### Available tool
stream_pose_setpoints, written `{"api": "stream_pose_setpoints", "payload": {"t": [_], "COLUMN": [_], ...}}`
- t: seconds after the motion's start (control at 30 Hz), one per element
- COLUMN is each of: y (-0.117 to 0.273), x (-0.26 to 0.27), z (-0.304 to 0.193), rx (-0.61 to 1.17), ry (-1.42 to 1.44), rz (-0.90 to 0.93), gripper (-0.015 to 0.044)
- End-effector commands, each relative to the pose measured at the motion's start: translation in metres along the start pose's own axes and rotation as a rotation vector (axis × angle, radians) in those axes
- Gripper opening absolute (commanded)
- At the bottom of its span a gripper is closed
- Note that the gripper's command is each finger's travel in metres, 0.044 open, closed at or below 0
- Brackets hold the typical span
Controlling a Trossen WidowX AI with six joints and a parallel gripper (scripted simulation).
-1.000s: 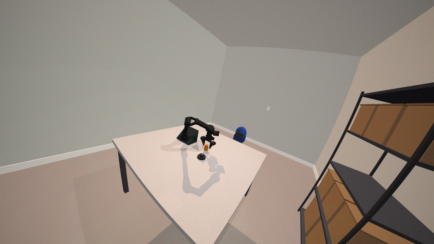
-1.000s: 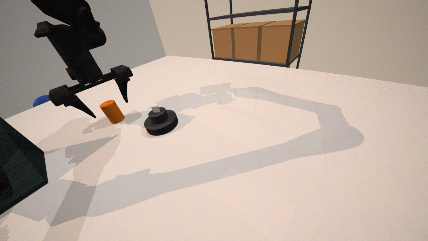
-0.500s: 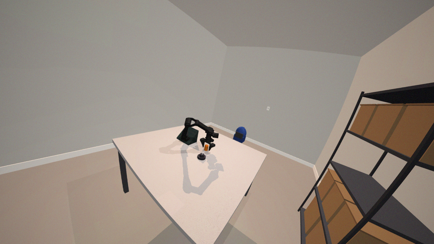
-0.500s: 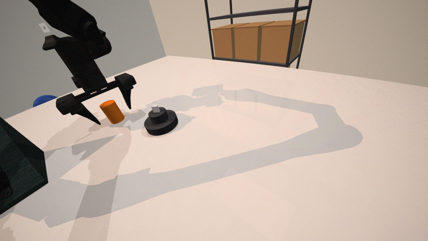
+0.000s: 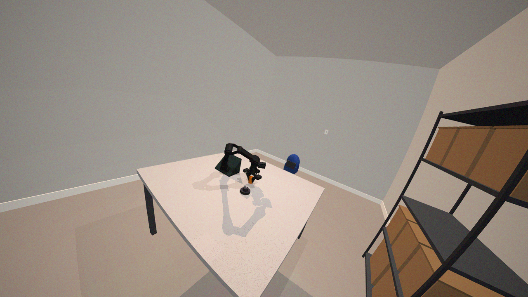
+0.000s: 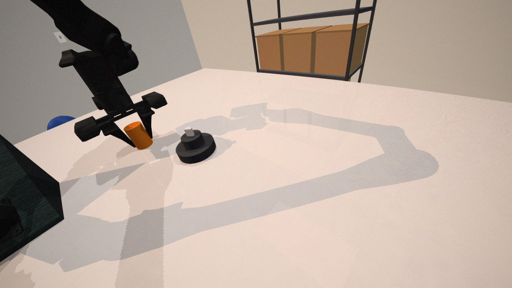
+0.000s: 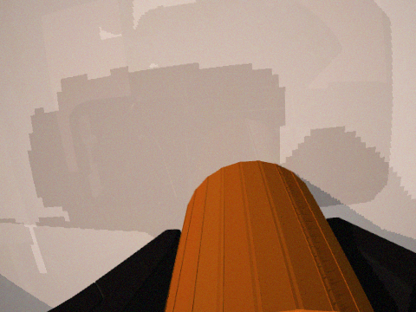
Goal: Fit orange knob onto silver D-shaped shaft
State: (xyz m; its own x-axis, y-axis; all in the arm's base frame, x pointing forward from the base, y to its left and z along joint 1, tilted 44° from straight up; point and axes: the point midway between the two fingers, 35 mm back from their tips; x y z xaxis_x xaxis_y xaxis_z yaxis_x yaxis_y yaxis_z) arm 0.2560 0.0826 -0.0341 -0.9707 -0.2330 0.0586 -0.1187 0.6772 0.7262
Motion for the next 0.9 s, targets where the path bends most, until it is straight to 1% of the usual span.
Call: {"api": "stream_pose_setpoints", "payload": {"t": [0.0, 0.07, 0.23, 0.87], "y": [0.000, 0.000, 0.010, 0.097], "x": [0.000, 0.000, -0.003, -0.013], "z": [0.000, 0.000, 0.009, 0.009], "rx": [0.003, 0.003, -0.044, -0.027], "ry": [0.005, 0.005, -0.036, -0.012], "rz": [-0.002, -0.002, -0.033, -0.015], "gripper": [0.0144, 0.0131, 0.0000, 0.0000]}}
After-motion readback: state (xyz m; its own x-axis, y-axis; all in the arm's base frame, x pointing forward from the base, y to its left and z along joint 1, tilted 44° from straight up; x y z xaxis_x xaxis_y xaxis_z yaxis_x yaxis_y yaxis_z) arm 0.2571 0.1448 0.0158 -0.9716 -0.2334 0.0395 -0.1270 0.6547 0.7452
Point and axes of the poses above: the point midway between the two fingers, 35 mm back from their tips, its own y axis back along the fingers, its own x axis across the jaws, z = x × y, and after that the axes turned 11 degrees about y, right-handed
